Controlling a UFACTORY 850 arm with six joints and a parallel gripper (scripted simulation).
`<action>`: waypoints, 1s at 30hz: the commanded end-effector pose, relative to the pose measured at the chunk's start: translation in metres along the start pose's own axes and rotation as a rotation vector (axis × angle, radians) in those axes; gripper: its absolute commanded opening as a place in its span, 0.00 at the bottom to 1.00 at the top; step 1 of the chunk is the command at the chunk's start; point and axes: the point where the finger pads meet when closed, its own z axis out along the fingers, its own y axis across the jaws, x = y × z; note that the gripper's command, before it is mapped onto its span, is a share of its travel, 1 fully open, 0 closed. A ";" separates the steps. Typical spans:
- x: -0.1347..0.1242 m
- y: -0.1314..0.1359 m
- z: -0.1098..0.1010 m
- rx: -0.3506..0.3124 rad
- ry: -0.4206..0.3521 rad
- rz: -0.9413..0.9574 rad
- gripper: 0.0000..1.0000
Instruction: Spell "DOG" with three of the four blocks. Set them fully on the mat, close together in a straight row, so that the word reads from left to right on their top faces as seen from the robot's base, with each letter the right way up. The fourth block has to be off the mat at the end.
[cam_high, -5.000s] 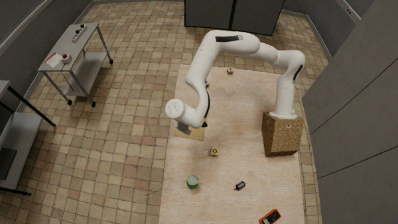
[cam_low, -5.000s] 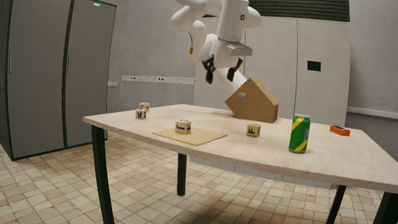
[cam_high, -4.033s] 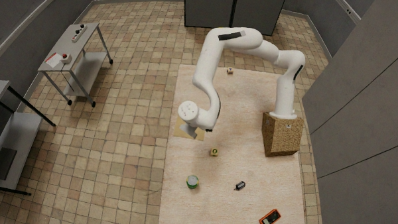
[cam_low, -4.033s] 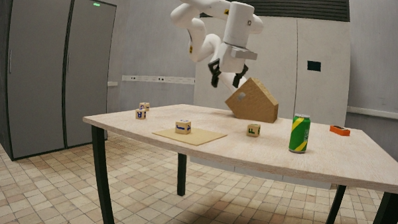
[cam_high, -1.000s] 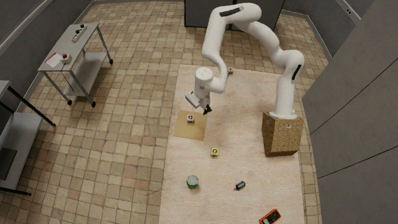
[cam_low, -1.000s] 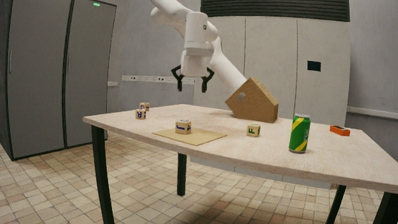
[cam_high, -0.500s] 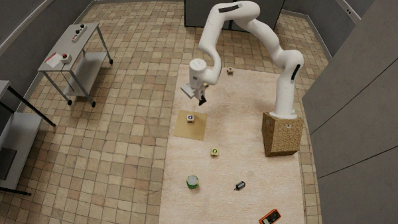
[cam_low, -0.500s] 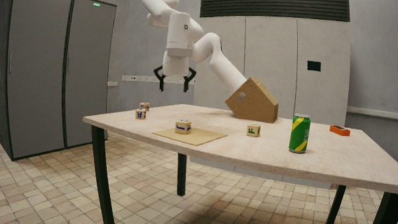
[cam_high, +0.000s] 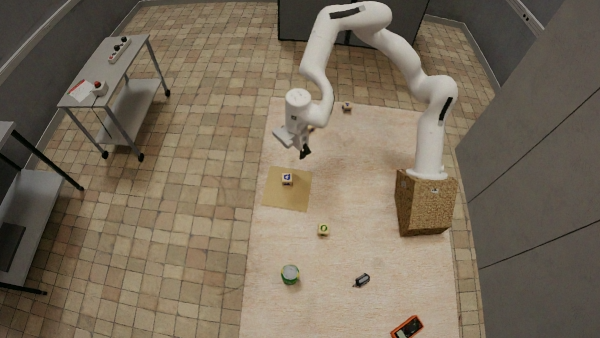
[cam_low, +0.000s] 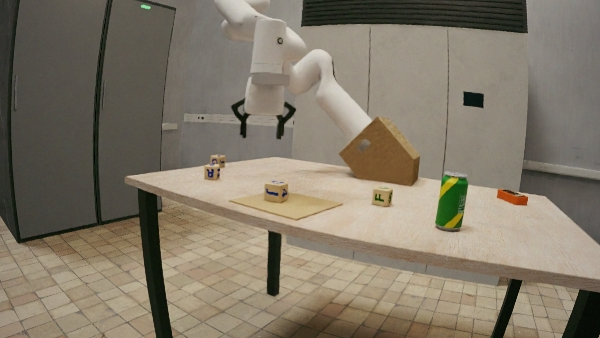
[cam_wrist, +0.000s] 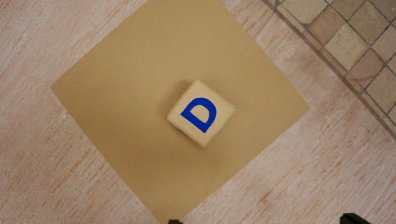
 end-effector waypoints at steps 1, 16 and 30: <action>0.000 0.000 -0.001 -0.001 0.001 0.001 1.00; 0.000 0.000 -0.001 -0.001 0.001 0.001 1.00; -0.063 0.058 0.000 0.010 0.010 0.001 1.00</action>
